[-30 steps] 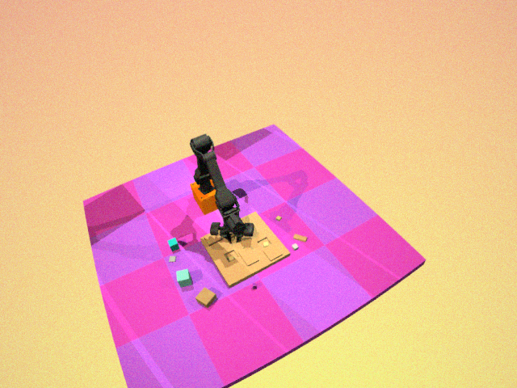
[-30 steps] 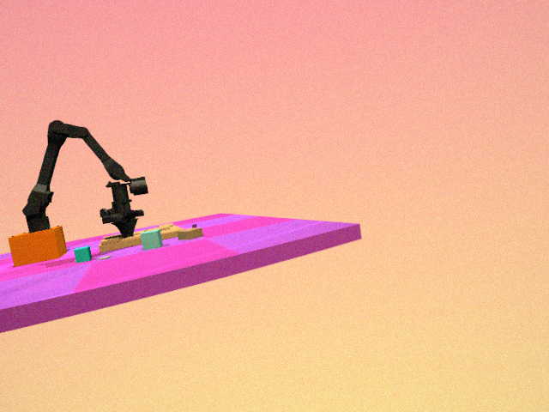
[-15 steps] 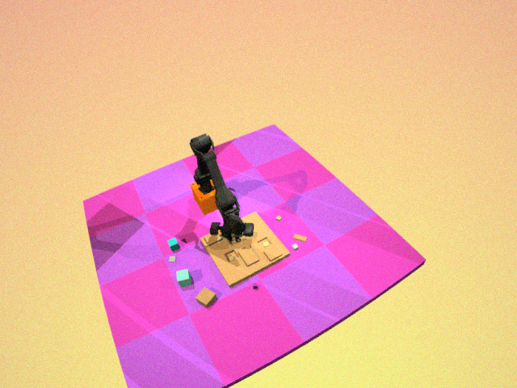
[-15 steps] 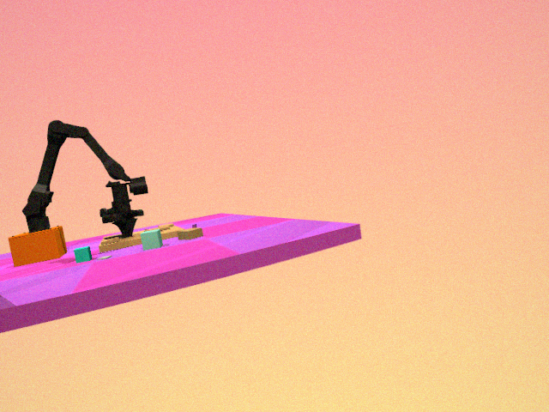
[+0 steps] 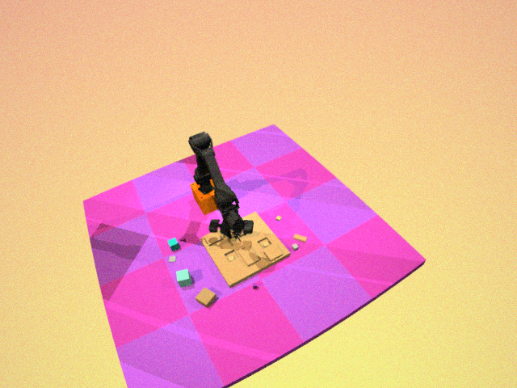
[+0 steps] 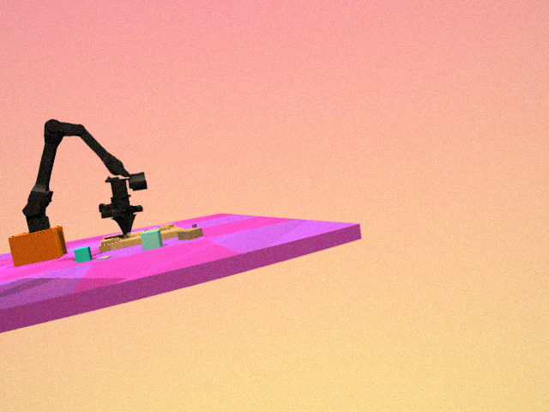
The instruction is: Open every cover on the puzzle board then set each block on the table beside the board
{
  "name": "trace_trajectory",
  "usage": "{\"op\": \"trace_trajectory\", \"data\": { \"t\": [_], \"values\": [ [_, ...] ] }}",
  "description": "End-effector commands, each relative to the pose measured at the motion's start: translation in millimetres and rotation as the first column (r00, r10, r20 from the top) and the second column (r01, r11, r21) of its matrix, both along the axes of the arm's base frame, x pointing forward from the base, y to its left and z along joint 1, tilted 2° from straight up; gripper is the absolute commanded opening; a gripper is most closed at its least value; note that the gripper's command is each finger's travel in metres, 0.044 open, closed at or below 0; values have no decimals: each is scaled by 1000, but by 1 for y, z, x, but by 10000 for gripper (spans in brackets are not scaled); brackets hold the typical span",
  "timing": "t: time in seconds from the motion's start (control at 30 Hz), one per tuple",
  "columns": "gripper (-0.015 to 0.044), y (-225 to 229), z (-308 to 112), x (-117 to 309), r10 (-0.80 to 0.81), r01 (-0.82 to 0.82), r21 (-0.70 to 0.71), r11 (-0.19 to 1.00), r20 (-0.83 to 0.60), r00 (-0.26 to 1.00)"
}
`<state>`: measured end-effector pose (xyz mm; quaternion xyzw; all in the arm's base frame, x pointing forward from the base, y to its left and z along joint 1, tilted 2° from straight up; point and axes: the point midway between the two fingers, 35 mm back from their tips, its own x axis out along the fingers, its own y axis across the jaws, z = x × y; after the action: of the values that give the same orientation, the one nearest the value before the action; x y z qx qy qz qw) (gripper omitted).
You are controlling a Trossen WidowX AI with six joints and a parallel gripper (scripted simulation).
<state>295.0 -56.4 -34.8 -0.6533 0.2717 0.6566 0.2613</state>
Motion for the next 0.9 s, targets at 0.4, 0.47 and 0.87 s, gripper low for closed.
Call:
{"op": "trace_trajectory", "data": {
  "t": [0.4, 0.47, 0.87],
  "values": [
    [80, 0, 22, 2, -2, 2, -2, 1000, 9, 1000],
    [80, 0, 25, 2, -2, 2, -2, 1000, 9, 1000],
    [80, 0, 49, 3, -2, 2, -2, 1000, 10, 1000]
  ]
}}
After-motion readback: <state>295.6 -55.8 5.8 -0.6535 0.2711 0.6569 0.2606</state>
